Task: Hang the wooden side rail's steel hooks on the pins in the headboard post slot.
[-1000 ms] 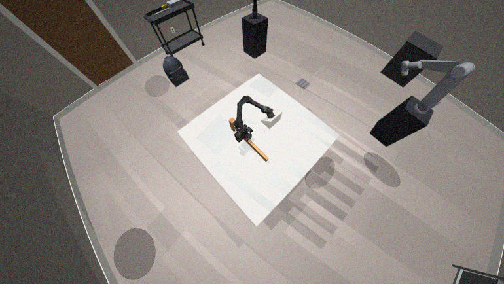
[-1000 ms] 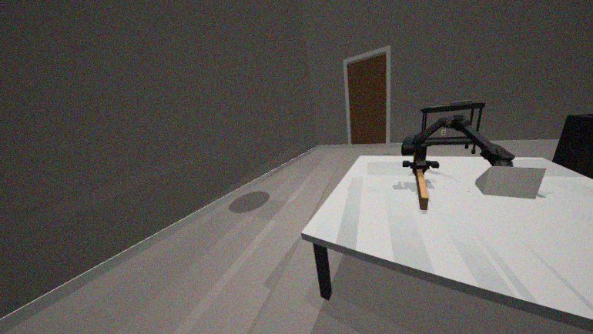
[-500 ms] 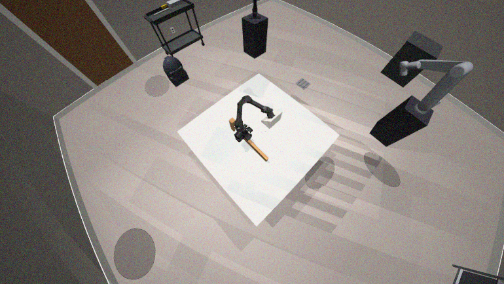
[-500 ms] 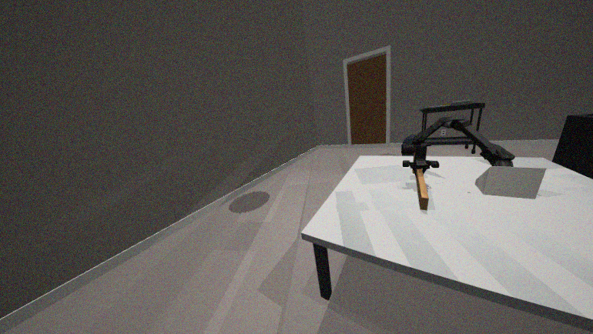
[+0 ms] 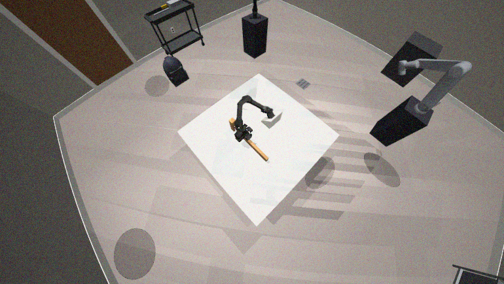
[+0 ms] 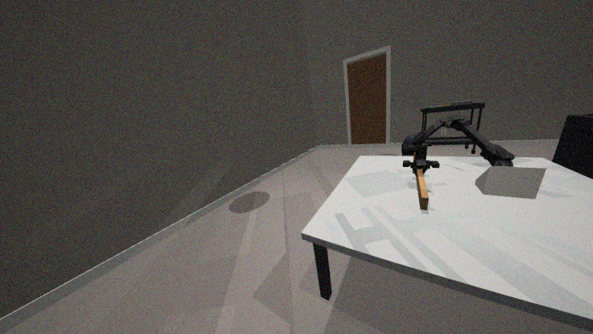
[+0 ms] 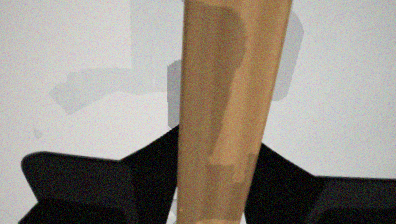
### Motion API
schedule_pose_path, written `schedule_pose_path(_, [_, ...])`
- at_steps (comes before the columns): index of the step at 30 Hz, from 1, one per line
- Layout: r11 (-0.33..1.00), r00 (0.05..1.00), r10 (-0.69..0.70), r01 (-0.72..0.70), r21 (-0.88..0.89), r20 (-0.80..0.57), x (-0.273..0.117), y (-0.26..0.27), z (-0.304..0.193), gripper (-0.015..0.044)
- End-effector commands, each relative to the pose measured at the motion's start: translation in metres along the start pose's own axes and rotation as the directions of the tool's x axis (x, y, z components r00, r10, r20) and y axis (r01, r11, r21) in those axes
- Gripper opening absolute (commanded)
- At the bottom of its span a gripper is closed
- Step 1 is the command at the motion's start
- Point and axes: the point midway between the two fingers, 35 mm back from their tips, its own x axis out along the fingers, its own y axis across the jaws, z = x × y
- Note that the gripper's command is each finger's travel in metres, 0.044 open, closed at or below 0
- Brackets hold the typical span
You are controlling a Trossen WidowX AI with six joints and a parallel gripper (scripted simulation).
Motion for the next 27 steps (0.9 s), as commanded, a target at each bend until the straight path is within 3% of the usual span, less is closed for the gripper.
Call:
schedule_pose_path(1, [1.0, 1.0, -0.006, 0.006, -0.007, 0.003, -0.0025, -0.0004, 0.0006, 0.0])
schedule_pose_path(27, [1.0, 1.0, -0.006, 0.006, -0.007, 0.003, -0.0022, -0.0007, -0.0024, 0.0])
